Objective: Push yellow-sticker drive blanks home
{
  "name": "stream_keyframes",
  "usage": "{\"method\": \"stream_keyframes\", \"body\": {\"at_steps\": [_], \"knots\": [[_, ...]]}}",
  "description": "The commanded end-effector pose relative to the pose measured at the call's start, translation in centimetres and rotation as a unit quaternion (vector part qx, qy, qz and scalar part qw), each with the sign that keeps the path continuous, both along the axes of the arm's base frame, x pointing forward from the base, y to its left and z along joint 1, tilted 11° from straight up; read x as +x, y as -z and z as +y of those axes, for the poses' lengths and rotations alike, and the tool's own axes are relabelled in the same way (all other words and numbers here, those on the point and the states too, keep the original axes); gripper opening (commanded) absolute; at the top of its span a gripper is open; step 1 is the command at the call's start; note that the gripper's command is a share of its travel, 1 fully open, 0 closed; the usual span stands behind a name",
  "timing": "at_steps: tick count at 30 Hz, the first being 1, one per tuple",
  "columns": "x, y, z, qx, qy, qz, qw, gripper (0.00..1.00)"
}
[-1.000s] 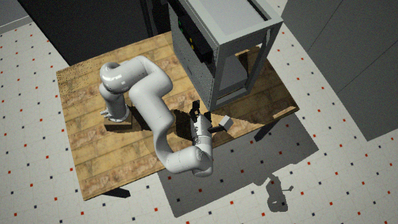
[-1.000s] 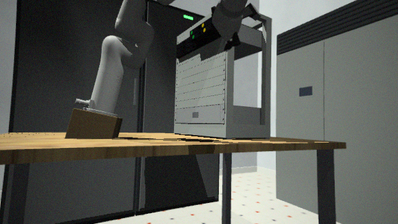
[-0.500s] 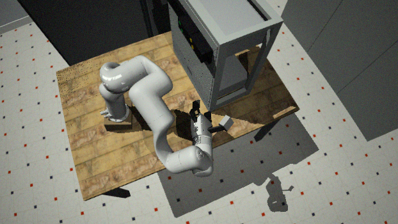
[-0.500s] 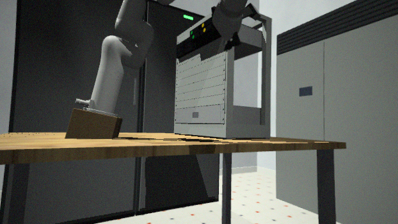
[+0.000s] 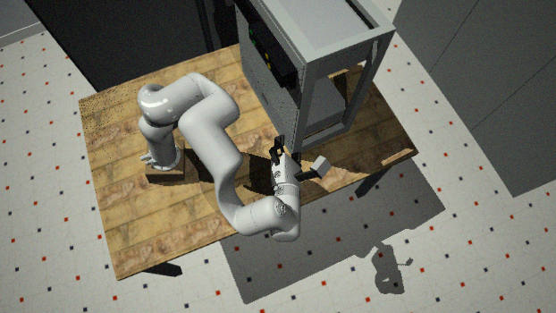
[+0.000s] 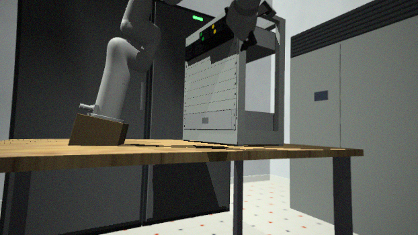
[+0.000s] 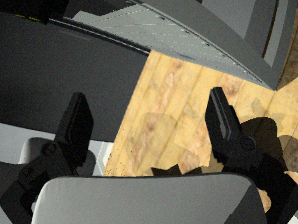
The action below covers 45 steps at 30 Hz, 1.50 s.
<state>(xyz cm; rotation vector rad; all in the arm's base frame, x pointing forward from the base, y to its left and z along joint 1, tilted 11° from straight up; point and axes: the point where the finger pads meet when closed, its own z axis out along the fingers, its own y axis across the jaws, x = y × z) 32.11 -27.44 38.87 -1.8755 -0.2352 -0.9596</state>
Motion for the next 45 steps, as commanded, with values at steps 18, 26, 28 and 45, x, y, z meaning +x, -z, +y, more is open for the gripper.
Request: {"method": "stream_keyframes", "body": {"at_steps": [18, 26, 28, 45], "knots": [[8.4, -9.8, 1.2, -0.067, 0.133, -0.108, 0.983, 1.00], [10.7, -15.5, 2.3, -0.070, 0.200, -0.163, 0.963, 1.00], [11.0, -16.6, 2.5, -0.069, 0.212, -0.173, 0.959, 1.00], [10.4, -29.3, 7.6, -0.027, 0.341, -0.293, 0.893, 1.00]]}}
